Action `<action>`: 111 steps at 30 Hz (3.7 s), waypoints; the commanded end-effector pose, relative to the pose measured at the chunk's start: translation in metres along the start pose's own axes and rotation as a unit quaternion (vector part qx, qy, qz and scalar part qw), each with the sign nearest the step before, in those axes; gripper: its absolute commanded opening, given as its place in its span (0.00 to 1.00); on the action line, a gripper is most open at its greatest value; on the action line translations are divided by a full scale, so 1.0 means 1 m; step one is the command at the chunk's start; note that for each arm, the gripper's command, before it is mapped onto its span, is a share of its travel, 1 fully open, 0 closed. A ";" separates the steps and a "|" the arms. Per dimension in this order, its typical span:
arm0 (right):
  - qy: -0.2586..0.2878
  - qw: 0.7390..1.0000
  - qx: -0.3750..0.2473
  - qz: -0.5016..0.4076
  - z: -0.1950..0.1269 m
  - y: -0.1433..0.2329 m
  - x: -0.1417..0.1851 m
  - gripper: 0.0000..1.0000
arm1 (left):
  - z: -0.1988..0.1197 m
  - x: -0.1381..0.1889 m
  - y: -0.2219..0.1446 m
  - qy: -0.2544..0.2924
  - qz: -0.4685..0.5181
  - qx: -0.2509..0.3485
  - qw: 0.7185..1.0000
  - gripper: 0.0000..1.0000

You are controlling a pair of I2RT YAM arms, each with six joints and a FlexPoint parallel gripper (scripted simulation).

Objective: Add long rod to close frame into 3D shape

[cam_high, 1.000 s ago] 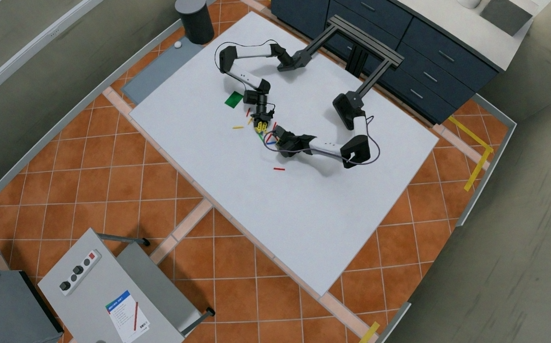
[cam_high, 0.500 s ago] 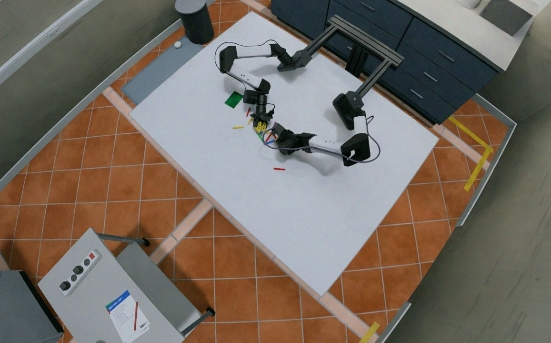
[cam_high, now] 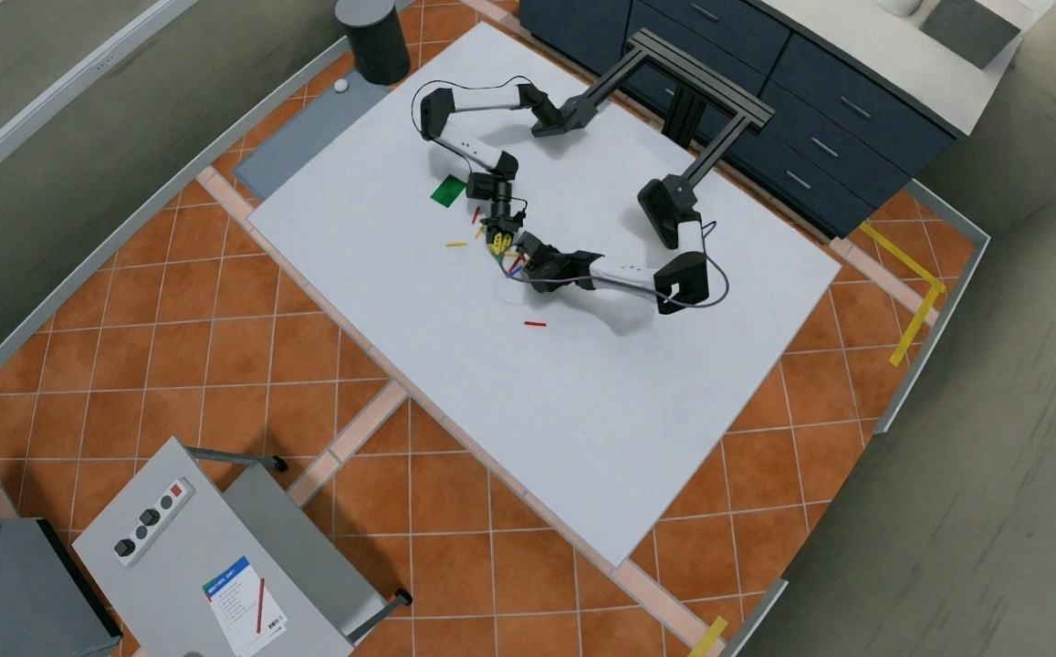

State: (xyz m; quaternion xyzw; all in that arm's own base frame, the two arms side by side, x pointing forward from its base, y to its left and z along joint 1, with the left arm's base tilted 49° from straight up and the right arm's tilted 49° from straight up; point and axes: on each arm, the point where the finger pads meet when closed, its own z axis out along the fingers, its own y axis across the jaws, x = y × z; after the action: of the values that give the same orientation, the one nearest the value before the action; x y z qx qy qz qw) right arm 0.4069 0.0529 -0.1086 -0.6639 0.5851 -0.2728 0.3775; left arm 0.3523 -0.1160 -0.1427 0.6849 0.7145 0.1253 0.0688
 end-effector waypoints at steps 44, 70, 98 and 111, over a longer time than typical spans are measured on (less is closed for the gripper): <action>-0.017 1.000 -0.009 -0.001 0.001 0.003 -0.007 0.00 | 0.031 -0.069 0.012 -0.001 0.001 -0.010 1.000 0.00; -0.021 1.000 -0.004 -0.001 0.001 0.000 -0.008 0.00 | -0.001 -0.065 0.008 -0.002 0.003 -0.007 1.000 0.18; -0.020 1.000 0.012 -0.004 -0.067 -0.012 -0.003 0.20 | -0.028 -0.068 0.012 -0.011 -0.003 -0.011 1.000 0.29; -0.013 0.993 -0.095 0.074 -0.083 0.001 -0.027 0.20 | -0.030 -0.059 -0.011 0.113 -0.005 0.020 0.993 0.61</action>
State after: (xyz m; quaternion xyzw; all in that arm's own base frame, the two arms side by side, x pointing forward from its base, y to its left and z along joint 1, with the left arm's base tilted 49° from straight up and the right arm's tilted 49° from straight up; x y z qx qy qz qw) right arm 0.3382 0.0535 -0.0614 -0.6598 0.6187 -0.2187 0.3661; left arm 0.3399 -0.1681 -0.1272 0.6728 0.7220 0.1614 0.0070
